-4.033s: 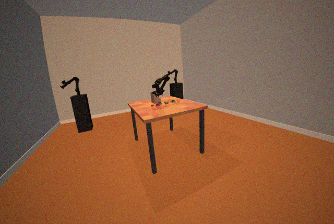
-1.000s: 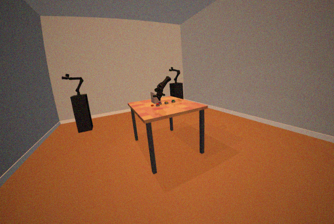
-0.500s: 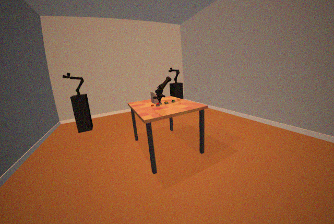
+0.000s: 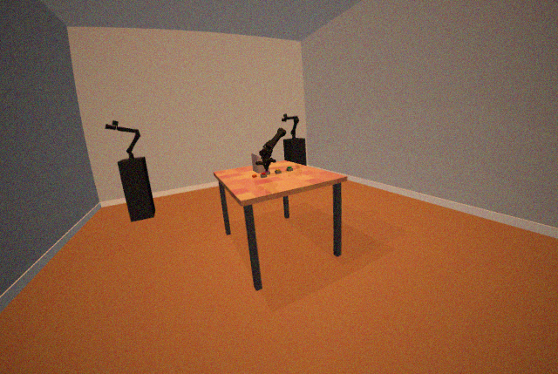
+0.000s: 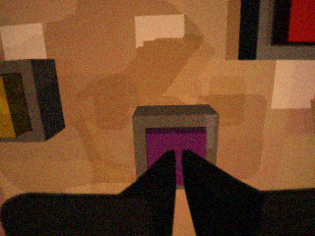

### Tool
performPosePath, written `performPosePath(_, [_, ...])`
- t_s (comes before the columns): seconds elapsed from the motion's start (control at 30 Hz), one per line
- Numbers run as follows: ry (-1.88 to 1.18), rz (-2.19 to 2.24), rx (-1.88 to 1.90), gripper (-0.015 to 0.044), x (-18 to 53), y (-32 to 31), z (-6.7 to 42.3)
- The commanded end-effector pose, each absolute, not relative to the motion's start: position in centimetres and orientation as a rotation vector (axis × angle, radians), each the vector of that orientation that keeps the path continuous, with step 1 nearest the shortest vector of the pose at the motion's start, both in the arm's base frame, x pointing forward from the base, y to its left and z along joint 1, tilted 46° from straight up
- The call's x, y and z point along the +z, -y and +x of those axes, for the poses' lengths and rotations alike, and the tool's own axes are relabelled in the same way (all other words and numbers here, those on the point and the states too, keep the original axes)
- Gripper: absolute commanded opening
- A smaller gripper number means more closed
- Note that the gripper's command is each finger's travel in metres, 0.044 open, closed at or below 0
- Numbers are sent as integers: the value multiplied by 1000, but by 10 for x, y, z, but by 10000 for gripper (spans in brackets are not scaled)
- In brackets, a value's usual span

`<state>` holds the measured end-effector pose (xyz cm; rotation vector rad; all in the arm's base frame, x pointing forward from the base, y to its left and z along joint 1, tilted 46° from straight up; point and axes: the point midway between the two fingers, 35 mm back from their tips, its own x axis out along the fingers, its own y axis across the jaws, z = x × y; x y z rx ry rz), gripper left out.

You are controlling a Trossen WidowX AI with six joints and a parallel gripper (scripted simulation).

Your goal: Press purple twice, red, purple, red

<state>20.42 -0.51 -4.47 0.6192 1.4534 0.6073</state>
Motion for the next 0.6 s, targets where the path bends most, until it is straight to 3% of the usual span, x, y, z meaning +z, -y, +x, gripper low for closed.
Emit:
performPosePath(0.0, [-1457, 628, 607, 20, -45, 4, 203])
performPosePath(0.57, [-1459, 626, 604, 20, 21, 72, 201])
